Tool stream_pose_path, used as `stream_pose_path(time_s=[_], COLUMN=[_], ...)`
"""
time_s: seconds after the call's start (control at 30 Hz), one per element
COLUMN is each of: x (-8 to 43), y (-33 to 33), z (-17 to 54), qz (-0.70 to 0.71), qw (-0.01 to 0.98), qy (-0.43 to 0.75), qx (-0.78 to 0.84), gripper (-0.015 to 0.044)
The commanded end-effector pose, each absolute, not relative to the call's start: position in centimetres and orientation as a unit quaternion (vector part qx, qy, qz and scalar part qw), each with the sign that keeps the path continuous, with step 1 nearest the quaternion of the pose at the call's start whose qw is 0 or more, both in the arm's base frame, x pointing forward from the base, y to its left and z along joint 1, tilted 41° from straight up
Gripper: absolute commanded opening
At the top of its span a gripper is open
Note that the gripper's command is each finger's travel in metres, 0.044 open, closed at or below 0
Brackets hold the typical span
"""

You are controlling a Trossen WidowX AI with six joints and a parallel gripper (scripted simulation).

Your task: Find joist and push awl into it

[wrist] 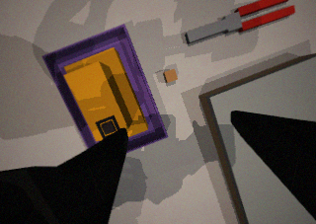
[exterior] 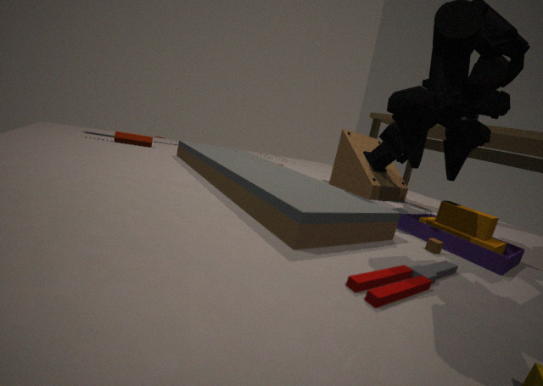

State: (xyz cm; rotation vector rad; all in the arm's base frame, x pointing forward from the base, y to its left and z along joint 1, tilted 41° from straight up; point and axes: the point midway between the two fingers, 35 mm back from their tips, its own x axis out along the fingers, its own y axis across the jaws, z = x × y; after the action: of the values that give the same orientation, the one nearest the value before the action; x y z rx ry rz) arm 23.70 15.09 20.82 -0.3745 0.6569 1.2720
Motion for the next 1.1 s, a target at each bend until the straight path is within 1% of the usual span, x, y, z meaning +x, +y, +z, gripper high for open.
stream_pose_path(time_s=[0.0, 0.13, 0.33, 0.53, 0.8, 1.07], x=[28.1, 30.2, 31.6, 31.1, 26.3, 18.2], y=[10.5, 5.9, 0.3, -7.2, -15.4, -19.9], z=[16.9, 13.5, 9.3, 3.3, -4.6, -12.4], qz=[0.514, 0.442, 0.383, 0.318, 0.252, 0.209], qw=[0.758, 0.77, 0.768, 0.752, 0.716, 0.666], qy=[0.373, 0.45, 0.51, 0.577, 0.643, 0.682], qx=[-0.145, -0.097, -0.056, 0.006, 0.104, 0.218], gripper=[0.044, 0.044, 0.044, 0.044, 0.044, 0.044])
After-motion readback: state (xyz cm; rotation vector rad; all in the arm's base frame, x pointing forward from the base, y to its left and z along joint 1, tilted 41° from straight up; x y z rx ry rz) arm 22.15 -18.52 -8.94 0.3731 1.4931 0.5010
